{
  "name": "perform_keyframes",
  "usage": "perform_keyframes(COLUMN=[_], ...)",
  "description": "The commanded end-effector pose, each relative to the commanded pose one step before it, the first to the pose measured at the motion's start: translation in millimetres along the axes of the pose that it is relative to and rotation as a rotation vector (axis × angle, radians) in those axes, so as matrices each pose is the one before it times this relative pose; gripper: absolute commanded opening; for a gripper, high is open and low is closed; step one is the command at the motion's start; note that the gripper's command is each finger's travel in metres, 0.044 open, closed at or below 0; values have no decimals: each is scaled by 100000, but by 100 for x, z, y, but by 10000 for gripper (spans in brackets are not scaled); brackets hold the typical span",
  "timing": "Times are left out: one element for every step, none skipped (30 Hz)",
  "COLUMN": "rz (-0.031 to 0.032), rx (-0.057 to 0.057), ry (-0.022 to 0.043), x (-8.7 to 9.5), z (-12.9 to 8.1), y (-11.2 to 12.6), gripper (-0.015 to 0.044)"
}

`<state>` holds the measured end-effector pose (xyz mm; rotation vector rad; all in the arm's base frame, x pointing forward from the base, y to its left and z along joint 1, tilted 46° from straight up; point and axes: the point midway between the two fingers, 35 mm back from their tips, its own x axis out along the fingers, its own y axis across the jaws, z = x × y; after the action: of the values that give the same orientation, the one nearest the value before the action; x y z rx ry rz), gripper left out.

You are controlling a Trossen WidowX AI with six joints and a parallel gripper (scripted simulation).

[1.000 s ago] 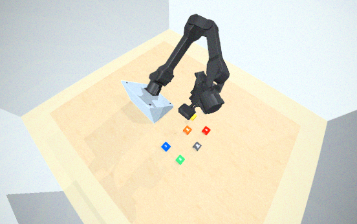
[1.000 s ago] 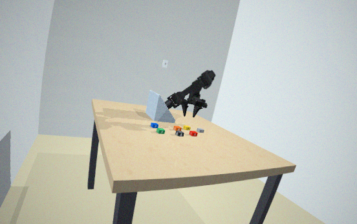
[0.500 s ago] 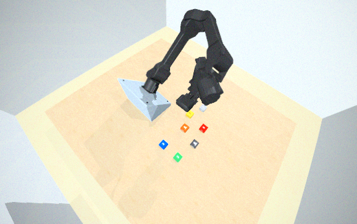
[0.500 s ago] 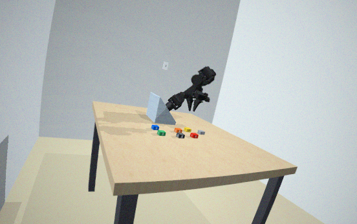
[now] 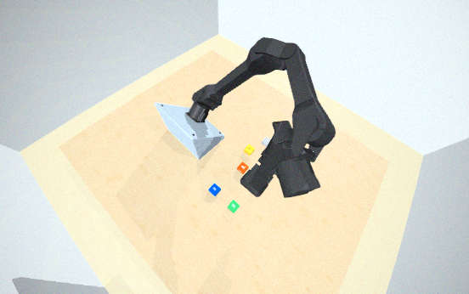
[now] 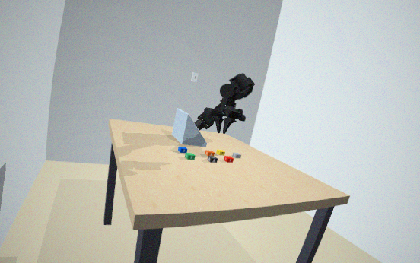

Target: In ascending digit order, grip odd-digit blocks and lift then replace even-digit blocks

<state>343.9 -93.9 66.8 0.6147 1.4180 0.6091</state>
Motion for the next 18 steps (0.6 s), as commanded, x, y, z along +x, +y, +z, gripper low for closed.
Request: perform_keyframes(rz=[-492, 0, 0, -17, -42, -41, -2, 58, 115, 127, 92, 33, 0, 0, 0, 0, -1, -1], rx=[-688, 0, 0, 1, 1, -3, -11, -19, -26, -24, -16, -5, 0, 0, 0, 0, 0, 0], ry=[238, 0, 0, -7, -21, -32, -36, -26, -12, 2, 6, 3, 0, 0, 0, 0, -1, -2], x=[241, 0, 0, 217, 651, 1085, 1413, 1426, 1395, 1060, 631, 209, 0, 0, 0, 26, 77, 129], z=[1084, 0, 0, 28, 76, 96, 69, 3, -63, -93, -74, -28, 0, 0, 0, 1, 4, 6], y=[-1325, 0, 0, -13, -33, -38, -18, 17, 49, 58, 43, 15, 0, 0, 0, -1, -2, -2], gripper=[120, 120, 120, 146, 172, 199, 225, 251, 278, 304, 330, 356, 383, 400, 400, 400, 400, 400])
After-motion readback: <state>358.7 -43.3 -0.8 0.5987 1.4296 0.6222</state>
